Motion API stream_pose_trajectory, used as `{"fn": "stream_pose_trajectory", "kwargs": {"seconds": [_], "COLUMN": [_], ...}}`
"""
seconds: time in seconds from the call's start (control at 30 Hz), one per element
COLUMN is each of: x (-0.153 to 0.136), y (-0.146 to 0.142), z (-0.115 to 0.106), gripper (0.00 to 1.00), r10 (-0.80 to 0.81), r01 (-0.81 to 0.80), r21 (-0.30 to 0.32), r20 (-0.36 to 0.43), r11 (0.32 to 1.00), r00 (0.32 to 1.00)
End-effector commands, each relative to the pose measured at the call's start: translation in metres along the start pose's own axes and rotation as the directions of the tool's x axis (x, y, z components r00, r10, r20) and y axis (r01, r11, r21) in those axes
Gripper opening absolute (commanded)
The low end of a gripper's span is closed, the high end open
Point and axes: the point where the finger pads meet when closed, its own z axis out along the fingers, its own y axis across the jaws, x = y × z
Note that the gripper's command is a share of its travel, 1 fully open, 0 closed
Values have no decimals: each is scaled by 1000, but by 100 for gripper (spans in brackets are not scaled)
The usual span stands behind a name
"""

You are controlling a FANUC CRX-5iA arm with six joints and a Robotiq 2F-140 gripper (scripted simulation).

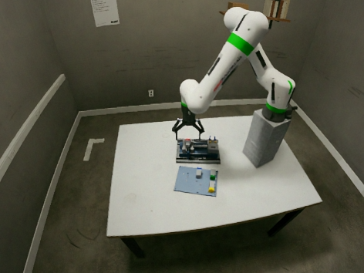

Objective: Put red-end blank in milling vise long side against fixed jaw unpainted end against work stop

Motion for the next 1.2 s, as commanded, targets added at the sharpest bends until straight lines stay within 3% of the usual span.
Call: {"fn": "stream_pose_trajectory", "kwargs": {"seconds": [0.0,0.33,0.83,1.17], "x": [0,0,0,0], "y": [-1,-1,-1,-1], "z": [-2,-4,-64,-82], "gripper": [100,100,100,100], "r10": [0,0,0,0], "r01": [0,0,0,0], "r21": [2,2,2,1], "r20": [0,0,0,0], "r11": [1000,1000,1000,1000], "r00": [1000,1000,1000,1000]}}
